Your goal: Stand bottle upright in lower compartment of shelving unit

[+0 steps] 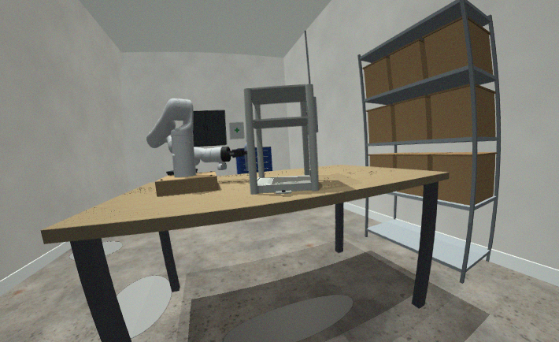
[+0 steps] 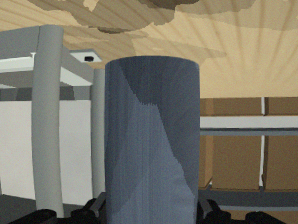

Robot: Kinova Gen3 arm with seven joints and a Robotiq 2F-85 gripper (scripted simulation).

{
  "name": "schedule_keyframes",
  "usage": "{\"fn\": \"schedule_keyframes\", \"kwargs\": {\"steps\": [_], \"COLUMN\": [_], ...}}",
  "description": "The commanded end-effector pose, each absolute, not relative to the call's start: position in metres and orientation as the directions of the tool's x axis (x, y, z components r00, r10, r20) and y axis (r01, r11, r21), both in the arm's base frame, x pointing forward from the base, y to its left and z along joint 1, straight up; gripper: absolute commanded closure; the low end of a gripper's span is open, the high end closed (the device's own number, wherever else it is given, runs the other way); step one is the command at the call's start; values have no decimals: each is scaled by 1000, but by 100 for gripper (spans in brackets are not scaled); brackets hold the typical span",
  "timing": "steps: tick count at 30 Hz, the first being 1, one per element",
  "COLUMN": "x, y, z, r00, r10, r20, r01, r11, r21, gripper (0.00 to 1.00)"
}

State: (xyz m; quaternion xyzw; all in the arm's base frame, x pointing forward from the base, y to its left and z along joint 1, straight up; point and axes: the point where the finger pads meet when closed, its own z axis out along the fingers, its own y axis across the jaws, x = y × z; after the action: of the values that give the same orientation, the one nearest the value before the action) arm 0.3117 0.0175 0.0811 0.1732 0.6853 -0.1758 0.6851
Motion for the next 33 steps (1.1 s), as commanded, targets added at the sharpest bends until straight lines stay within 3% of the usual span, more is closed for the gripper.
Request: {"fn": "schedule_keyframes", "kwargs": {"steps": [1, 33], "x": [312, 325], "y": [17, 10], "z": [82, 82], "r00": [0, 0], "r10": [-5, -5], "r20": [-1000, -1000], "r01": [478, 478], "r11": [878, 878], "r21": [-4, -4], "gripper": [100, 100]}}
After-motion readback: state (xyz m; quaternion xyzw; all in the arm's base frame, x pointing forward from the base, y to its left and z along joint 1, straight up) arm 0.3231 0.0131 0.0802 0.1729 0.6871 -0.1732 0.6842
